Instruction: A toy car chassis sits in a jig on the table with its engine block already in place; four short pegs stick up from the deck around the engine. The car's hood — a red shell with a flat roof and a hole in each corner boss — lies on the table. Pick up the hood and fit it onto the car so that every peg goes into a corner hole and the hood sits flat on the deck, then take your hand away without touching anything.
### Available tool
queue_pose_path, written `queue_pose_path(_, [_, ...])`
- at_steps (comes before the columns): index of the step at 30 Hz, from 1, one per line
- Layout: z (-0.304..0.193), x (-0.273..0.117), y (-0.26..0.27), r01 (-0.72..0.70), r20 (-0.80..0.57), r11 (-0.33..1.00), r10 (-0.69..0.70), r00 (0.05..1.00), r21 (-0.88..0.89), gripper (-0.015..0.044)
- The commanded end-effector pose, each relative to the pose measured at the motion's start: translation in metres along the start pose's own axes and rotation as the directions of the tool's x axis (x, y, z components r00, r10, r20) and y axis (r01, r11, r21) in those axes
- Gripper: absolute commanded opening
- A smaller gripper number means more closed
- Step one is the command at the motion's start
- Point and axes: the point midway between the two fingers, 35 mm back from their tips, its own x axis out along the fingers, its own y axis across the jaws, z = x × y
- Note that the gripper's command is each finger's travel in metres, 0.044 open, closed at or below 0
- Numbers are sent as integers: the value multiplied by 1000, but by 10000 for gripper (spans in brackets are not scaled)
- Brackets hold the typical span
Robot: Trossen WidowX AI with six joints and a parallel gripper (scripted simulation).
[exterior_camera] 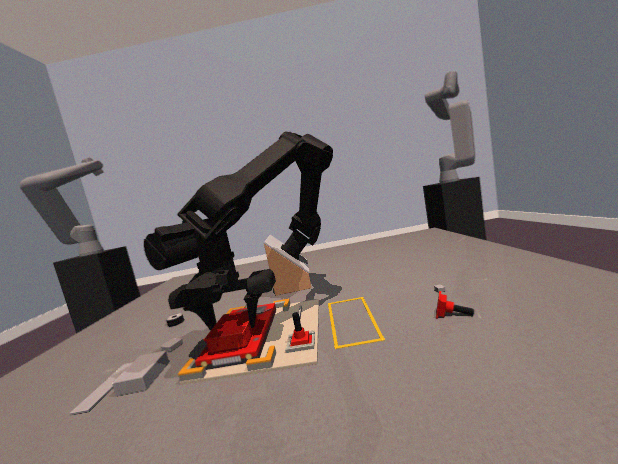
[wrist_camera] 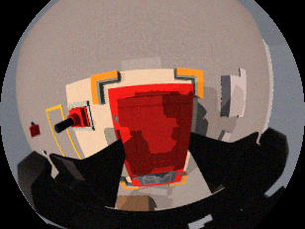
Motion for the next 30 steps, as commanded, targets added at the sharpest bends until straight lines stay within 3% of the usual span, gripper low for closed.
queue_pose_path(1, [0, 1, 0, -2, 2, 1000, 2, 1000, 2, 0])
queue_pose_path(5, [0, 0, 0, 0, 0, 1000, 0, 1000, 0, 0])
queue_pose_path(22, [0, 0, 0, 0, 0, 1000, 0, 1000, 0, 440])
queue_pose_path(26, [0, -2, 0, 0, 0, 1000, 0, 1000, 0, 440])
queue_pose_path(30, [2, -32, -1, 3, 3, 1000, -3, 1000, 1, 440])
